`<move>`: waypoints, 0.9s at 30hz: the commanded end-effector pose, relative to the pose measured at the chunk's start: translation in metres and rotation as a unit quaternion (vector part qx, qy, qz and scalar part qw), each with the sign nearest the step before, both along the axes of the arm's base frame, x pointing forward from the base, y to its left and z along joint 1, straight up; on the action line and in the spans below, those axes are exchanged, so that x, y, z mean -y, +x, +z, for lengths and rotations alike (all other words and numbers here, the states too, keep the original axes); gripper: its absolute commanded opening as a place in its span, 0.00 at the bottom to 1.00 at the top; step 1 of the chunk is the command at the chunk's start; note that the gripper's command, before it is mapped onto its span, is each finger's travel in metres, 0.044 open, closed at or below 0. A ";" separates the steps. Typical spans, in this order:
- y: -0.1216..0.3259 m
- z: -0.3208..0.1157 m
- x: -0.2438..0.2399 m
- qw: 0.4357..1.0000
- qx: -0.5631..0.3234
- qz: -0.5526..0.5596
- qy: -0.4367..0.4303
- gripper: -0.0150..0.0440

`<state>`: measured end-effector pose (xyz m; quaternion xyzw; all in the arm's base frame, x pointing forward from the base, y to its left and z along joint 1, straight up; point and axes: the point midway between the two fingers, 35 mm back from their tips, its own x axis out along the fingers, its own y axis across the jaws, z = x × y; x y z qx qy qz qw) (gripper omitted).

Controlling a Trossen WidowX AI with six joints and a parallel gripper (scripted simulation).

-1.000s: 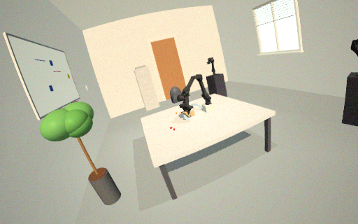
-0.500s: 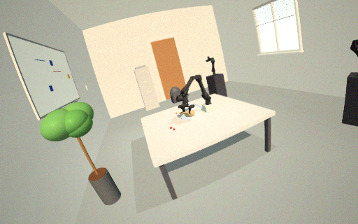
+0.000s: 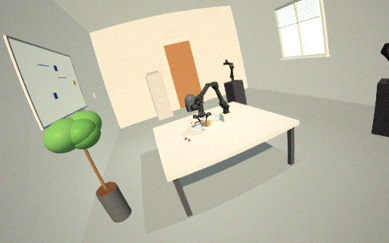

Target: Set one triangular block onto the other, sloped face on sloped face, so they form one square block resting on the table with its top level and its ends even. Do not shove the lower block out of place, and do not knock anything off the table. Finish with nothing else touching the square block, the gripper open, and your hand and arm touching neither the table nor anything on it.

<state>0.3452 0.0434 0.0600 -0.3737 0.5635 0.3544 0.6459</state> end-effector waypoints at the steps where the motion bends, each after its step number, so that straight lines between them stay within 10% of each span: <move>1: 0.001 0.003 0.000 0.997 -0.006 0.075 -0.014 0.25; 27: -0.008 0.016 0.040 0.975 -0.027 0.219 -0.032 0.25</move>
